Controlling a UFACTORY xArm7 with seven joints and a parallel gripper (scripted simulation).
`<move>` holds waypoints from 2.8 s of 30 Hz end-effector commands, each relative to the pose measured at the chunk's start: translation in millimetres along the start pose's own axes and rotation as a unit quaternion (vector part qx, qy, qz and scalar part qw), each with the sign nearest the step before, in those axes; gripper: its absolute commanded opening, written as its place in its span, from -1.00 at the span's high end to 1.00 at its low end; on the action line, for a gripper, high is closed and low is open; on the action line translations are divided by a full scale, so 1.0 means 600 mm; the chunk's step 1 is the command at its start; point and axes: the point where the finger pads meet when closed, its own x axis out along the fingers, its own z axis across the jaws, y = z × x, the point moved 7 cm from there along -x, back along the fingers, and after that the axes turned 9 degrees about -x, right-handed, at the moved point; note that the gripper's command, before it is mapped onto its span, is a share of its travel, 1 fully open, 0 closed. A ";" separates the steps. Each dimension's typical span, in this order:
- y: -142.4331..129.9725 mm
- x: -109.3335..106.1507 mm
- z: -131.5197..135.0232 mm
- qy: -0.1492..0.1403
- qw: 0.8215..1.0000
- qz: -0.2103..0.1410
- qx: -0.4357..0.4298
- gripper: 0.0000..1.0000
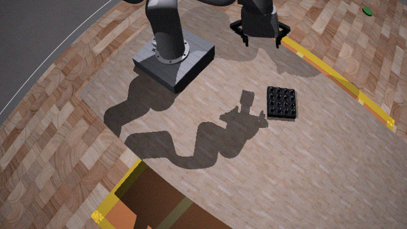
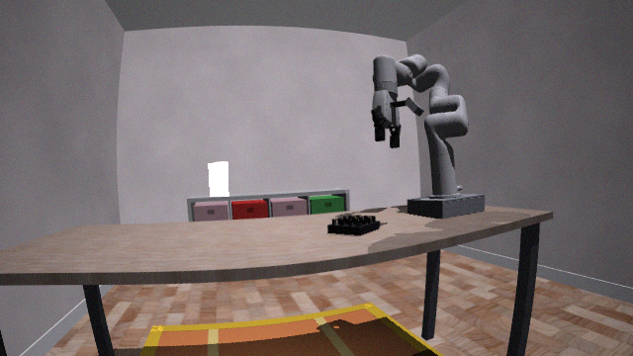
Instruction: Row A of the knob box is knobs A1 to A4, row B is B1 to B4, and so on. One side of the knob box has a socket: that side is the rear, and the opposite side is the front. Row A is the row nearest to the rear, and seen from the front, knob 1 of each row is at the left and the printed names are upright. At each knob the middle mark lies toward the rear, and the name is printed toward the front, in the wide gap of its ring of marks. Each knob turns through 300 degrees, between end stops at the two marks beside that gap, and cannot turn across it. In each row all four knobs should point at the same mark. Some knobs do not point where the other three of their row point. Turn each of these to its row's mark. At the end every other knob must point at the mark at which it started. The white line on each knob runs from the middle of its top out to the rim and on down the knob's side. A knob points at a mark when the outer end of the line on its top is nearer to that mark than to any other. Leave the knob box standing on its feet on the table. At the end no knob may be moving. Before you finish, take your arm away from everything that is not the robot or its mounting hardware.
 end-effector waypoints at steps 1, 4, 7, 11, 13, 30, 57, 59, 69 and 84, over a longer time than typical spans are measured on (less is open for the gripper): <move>-0.011 0.018 0.022 0.010 0.997 0.003 0.077 -1.00; -0.018 0.030 0.032 0.015 0.993 0.004 0.119 -1.00; -0.024 0.043 0.041 0.020 0.987 0.004 0.161 -1.00; -0.033 0.060 0.051 0.025 0.977 0.003 0.212 -1.00; -0.037 0.068 0.056 0.028 0.971 0.003 0.236 -1.00; -0.083 0.159 0.088 0.049 0.890 -0.014 0.453 -1.00; -0.144 0.291 0.094 0.059 0.730 -0.057 0.679 -1.00; -0.144 0.291 0.094 0.059 0.730 -0.057 0.679 -1.00; -0.144 0.291 0.094 0.059 0.730 -0.057 0.679 -1.00; -0.144 0.291 0.094 0.059 0.730 -0.057 0.679 -1.00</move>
